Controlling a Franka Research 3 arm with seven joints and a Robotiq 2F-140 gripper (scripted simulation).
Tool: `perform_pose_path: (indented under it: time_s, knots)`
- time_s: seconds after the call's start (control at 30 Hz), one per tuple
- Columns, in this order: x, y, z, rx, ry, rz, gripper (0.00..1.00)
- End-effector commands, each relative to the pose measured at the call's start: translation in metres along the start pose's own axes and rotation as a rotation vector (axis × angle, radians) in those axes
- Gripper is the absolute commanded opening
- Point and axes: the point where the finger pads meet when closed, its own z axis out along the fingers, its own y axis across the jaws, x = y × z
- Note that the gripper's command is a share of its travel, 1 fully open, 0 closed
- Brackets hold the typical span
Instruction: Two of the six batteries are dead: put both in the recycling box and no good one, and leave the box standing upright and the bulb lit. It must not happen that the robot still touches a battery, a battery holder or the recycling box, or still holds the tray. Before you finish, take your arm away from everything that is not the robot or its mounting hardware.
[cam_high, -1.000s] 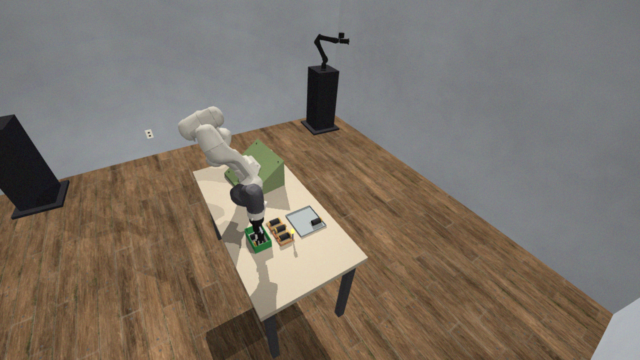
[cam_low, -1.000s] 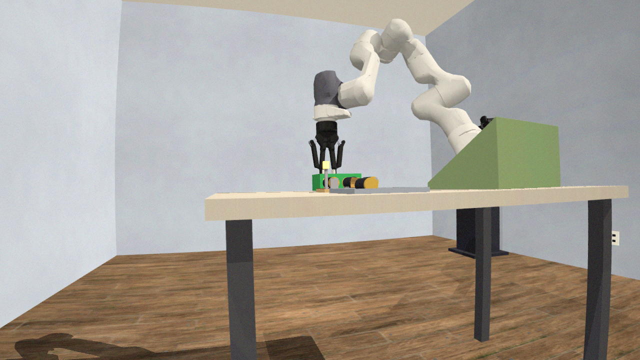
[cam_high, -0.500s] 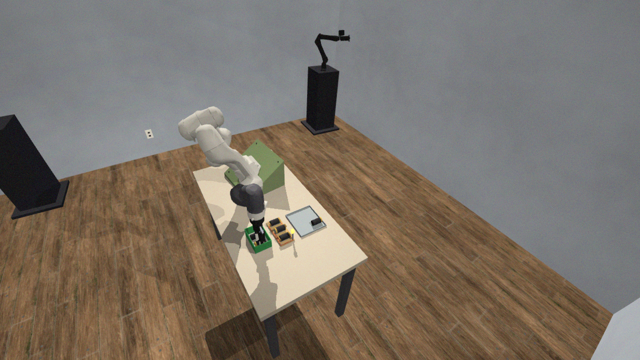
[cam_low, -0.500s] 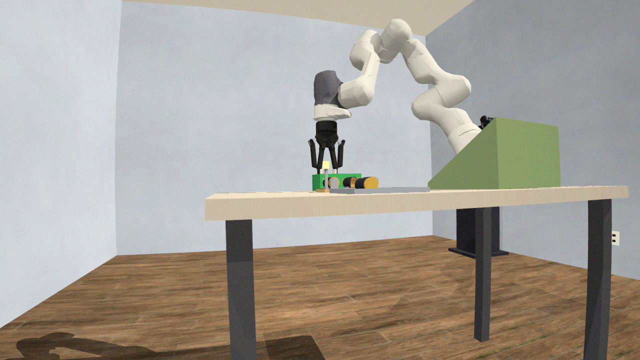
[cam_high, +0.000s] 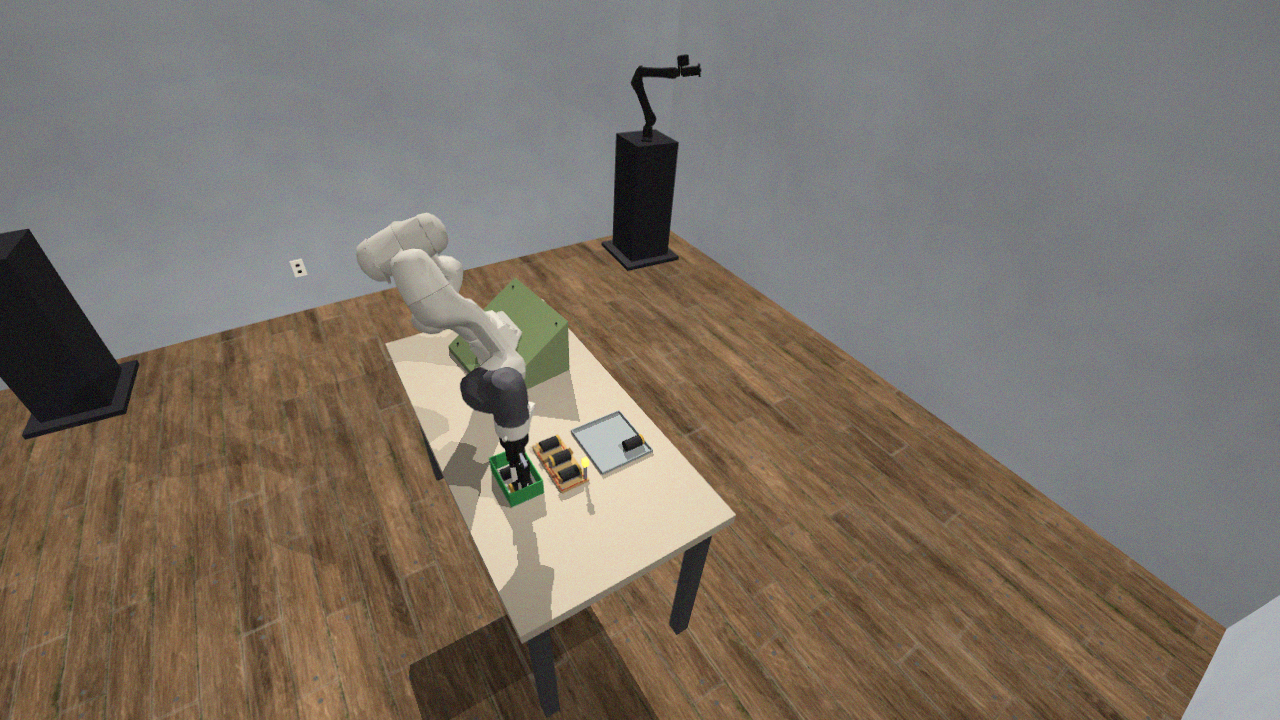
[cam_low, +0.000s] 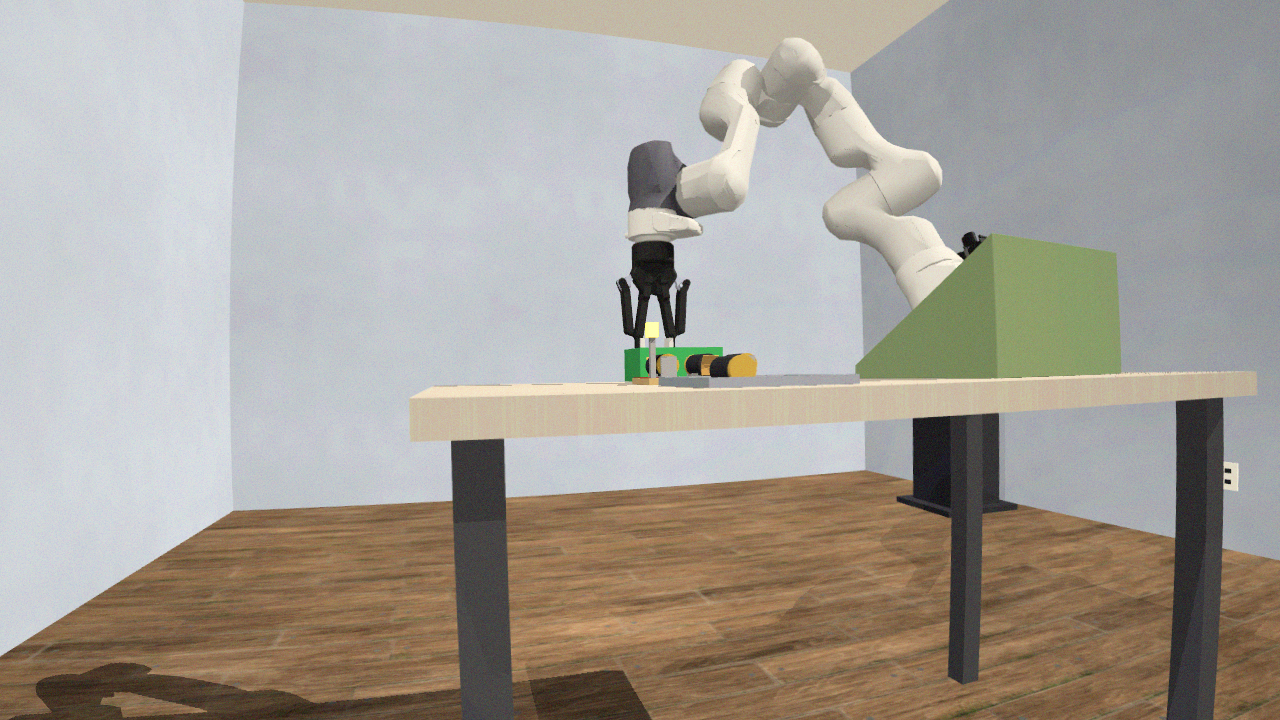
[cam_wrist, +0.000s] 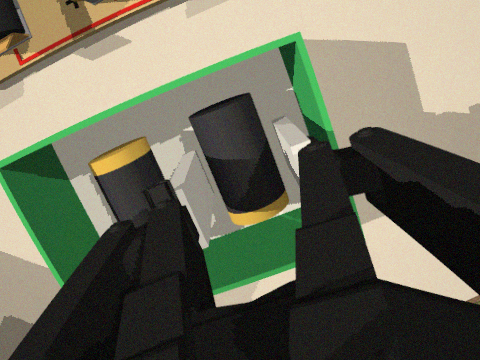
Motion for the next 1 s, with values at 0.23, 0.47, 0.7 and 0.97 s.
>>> perform_pose_path:
  time_s: [0.23, 0.47, 0.7, 0.97]
  knots:
    - [0.001, 0.001, -0.006, -0.004, 0.002, -0.006, 0.29]
    - [0.001, 0.001, -0.030, -0.004, 0.002, -0.006, 0.29]
    - [0.001, 0.001, -0.059, -0.004, 0.002, -0.006, 0.29]
    - [0.001, 0.001, -0.082, -0.004, 0.002, -0.006, 0.29]
